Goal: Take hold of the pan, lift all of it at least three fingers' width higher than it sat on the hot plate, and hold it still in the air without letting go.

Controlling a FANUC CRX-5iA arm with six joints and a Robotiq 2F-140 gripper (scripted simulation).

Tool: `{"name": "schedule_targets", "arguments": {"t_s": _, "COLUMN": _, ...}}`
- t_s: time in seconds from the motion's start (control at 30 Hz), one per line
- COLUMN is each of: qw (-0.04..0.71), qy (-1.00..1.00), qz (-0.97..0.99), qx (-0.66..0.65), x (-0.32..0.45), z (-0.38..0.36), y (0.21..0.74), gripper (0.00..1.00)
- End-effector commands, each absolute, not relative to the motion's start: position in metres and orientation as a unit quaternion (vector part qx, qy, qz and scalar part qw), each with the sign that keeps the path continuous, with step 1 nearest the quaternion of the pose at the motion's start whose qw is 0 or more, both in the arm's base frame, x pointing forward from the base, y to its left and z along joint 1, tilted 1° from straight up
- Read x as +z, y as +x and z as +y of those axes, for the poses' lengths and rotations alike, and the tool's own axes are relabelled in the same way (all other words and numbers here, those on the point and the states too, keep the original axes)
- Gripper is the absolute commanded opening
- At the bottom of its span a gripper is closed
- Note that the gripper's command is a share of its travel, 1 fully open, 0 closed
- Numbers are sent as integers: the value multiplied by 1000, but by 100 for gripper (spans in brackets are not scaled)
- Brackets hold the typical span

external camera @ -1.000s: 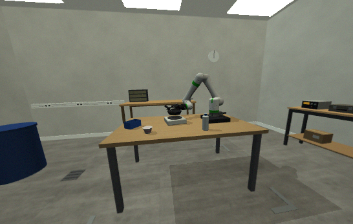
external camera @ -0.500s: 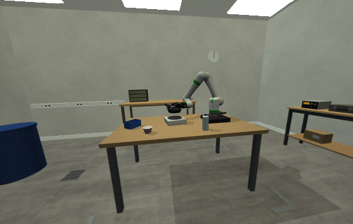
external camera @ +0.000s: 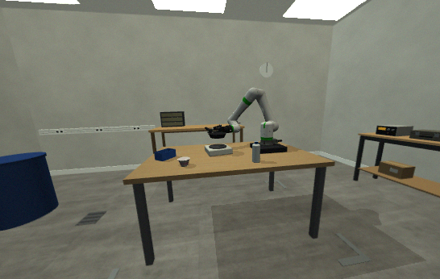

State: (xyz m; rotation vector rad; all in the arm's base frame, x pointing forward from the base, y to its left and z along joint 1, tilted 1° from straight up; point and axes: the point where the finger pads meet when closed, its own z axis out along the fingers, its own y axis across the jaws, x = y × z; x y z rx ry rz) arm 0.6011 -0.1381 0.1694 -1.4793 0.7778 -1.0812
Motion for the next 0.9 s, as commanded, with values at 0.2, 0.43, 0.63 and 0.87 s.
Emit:
{"name": "schedule_targets", "arguments": {"t_s": 0.2, "qw": 544, "qy": -623, "qz": 327, "qx": -456, "x": 184, "z": -138, "y": 601, "gripper": 10}}
{"name": "schedule_targets", "arguments": {"t_s": 0.43, "qw": 544, "qy": -623, "qz": 327, "qx": -456, "x": 195, "z": -138, "y": 601, "gripper": 10}}
{"name": "schedule_targets", "arguments": {"t_s": 0.63, "qw": 544, "qy": -623, "qz": 327, "qx": -456, "x": 202, "z": -138, "y": 601, "gripper": 10}}
{"name": "schedule_targets", "arguments": {"t_s": 0.87, "qw": 544, "qy": -623, "qz": 327, "qx": -456, "x": 207, "z": -138, "y": 601, "gripper": 10}}
